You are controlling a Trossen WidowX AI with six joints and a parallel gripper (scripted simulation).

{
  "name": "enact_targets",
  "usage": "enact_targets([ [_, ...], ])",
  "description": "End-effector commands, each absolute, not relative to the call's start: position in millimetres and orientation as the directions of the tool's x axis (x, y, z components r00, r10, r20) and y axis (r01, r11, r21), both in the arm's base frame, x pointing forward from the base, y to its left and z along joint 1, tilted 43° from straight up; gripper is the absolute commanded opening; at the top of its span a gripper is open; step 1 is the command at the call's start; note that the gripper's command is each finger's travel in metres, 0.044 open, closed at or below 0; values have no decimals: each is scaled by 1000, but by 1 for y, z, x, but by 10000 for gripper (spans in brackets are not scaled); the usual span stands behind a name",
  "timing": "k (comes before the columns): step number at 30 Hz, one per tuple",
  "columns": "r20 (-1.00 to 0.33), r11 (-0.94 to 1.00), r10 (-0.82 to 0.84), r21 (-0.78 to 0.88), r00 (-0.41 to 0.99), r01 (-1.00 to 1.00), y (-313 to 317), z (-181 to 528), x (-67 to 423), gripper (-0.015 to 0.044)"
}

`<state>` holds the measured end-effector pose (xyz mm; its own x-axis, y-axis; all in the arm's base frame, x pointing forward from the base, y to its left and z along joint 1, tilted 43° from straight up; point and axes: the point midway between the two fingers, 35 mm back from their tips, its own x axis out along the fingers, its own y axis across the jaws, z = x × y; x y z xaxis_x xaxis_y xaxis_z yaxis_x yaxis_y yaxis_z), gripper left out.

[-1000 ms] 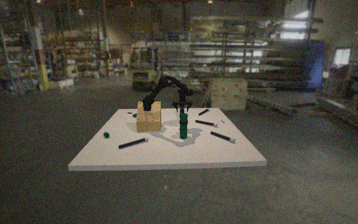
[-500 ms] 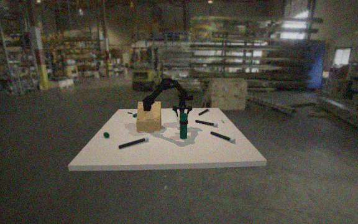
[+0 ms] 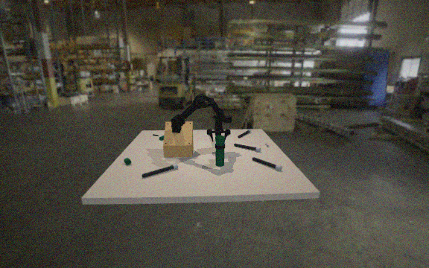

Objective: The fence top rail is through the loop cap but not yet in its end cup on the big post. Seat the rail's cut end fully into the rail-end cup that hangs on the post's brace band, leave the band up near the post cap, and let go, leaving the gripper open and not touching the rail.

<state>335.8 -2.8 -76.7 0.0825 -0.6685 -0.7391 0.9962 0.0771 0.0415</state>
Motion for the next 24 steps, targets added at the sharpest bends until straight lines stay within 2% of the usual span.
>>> enact_targets([
  [1,-736,81,-672,35,81,996,-8,-82,335,440],
  [24,-734,81,-674,35,80,996,-32,-107,336,440],
])
